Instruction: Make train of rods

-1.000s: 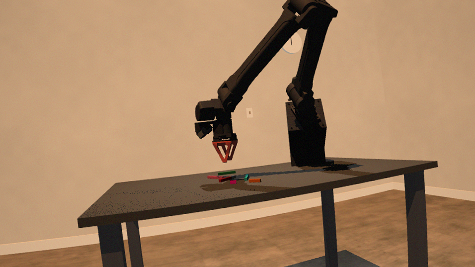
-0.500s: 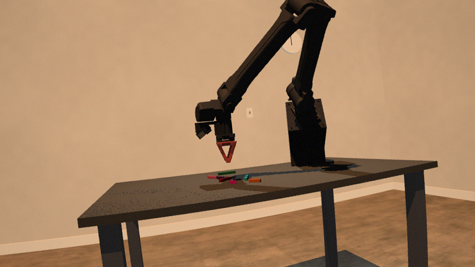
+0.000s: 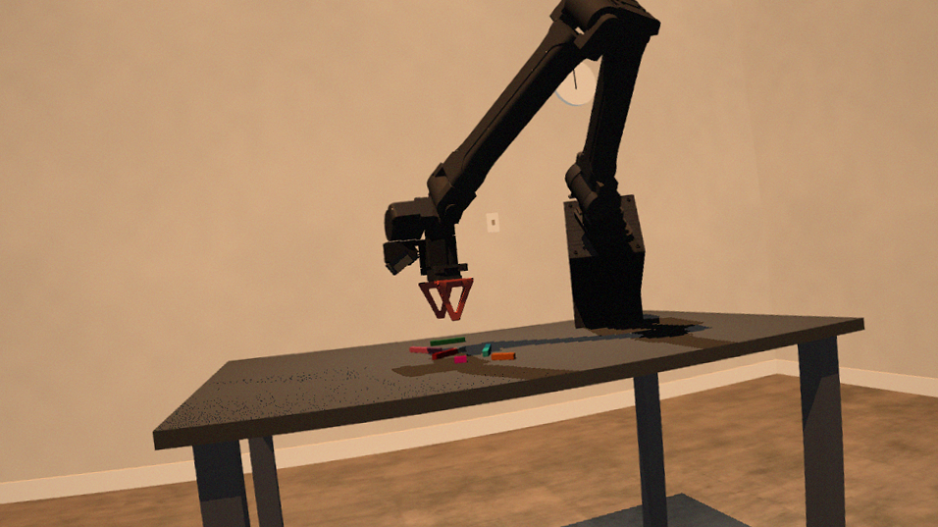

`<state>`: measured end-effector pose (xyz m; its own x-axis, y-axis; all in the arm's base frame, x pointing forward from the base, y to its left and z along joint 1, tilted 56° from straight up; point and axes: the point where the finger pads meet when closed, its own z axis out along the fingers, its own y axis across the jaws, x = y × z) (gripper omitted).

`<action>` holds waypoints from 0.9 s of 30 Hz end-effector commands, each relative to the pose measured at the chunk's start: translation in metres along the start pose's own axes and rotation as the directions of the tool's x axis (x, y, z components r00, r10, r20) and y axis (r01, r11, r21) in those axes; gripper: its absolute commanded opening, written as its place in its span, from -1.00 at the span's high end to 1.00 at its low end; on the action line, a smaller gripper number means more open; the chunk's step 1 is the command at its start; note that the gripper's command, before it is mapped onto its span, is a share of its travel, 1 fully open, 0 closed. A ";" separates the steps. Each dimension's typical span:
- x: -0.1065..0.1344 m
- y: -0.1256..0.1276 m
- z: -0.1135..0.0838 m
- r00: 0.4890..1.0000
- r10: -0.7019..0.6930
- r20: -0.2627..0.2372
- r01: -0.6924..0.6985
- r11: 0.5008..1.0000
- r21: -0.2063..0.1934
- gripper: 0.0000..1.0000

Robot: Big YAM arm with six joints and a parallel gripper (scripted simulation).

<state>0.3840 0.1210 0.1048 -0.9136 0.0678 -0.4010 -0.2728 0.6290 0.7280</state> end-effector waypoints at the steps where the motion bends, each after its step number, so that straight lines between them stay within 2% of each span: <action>1: -0.015 -0.002 -0.004 0.997 -0.070 0.018 0.070 0.998 0.002 -1.00; 2: -0.015 -0.002 -0.004 0.997 -0.070 0.018 0.070 0.998 0.002 -1.00; 3: -0.018 -0.007 -0.007 0.989 -0.149 0.027 0.149 0.989 0.009 -1.00; 7: -0.016 -0.004 -0.004 0.988 -0.155 0.020 0.155 0.988 0.004 -1.00; 8: -0.019 -0.009 -0.007 0.973 -0.229 0.029 0.229 0.973 0.011 -1.00; 11: -0.017 -0.007 -0.005 0.973 -0.229 0.019 0.229 0.973 0.006 -1.00; 12: -0.019 -0.011 -0.007 0.954 -0.299 0.026 0.299 0.954 0.013 -1.00; 16: -0.017 -0.008 -0.004 0.953 -0.302 0.018 0.302 0.953 0.006 -1.00; 17: -0.019 -0.012 -0.007 0.931 -0.365 0.025 0.365 0.931 0.014 -1.00; 20: -0.018 -0.010 -0.004 0.929 -0.369 0.020 0.369 0.929 0.009 -1.00; 21: -0.020 -0.014 -0.006 0.904 -0.426 0.026 0.425 0.905 0.017 -1.00; 23: -0.018 -0.013 -0.006 0.905 -0.424 0.022 0.424 0.906 0.013 -1.00; 24: -0.020 -0.015 -0.006 0.880 -0.475 0.024 0.475 0.880 0.017 -1.00; 26: -0.018 -0.013 -0.005 0.880 -0.475 0.019 0.475 0.880 0.012 -1.00; 27: -0.019 -0.016 -0.006 0.855 -0.517 0.022 0.517 0.856 0.017 -1.00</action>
<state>0.3889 0.1156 0.0984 -0.7192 -0.1978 -0.6661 -0.6253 0.6021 0.4964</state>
